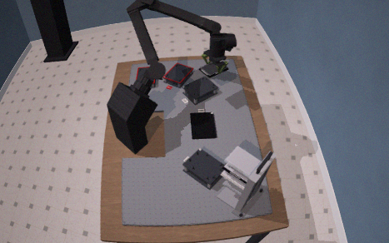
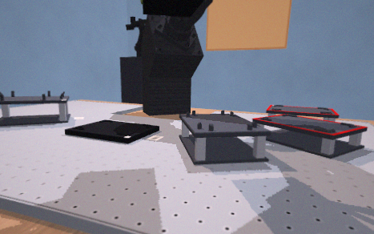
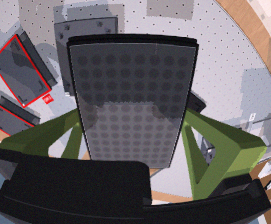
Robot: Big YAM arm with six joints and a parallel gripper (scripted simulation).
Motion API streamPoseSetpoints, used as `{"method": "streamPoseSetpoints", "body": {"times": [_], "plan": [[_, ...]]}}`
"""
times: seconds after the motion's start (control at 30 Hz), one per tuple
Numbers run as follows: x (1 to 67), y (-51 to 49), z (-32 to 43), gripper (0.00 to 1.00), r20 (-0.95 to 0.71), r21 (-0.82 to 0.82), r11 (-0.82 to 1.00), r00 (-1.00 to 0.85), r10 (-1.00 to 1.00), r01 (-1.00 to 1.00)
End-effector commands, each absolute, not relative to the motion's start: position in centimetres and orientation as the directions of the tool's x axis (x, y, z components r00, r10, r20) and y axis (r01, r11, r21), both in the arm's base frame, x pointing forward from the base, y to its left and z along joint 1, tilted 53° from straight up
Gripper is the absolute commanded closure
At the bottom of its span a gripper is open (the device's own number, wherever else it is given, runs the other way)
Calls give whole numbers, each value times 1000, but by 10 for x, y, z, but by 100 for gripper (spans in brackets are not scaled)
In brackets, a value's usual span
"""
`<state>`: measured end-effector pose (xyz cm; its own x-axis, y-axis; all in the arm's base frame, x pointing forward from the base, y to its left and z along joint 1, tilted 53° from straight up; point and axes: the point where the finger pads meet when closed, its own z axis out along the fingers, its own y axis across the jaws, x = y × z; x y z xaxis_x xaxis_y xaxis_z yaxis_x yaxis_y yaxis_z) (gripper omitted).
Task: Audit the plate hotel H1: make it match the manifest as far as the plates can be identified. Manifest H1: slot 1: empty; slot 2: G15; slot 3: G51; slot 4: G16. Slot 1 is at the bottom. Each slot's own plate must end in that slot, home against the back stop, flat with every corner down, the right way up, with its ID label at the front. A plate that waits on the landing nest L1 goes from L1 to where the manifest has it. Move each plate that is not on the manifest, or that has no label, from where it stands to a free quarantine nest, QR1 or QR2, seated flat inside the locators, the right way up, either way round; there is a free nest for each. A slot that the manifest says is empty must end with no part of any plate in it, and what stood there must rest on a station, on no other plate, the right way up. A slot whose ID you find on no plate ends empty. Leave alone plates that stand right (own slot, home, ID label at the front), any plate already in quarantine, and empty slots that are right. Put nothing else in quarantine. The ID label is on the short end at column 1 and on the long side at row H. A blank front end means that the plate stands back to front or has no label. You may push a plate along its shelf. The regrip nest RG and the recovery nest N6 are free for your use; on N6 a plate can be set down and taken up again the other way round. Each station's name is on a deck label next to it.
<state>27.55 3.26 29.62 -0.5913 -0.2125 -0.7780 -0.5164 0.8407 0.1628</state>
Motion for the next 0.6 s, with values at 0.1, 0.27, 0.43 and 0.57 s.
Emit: {"method": "streamPoseSetpoints", "body": {"times": [0.1,0.27,0.43,0.57], "plan": [[267,52,318,14,-799,164,844,-570,-189,-510],[263,63,330,14,-807,158,844,-559,-188,-512],[258,75,347,14,-821,148,844,-540,-186,-516],[252,86,351,14,-821,155,843,-541,-181,-516]]}}
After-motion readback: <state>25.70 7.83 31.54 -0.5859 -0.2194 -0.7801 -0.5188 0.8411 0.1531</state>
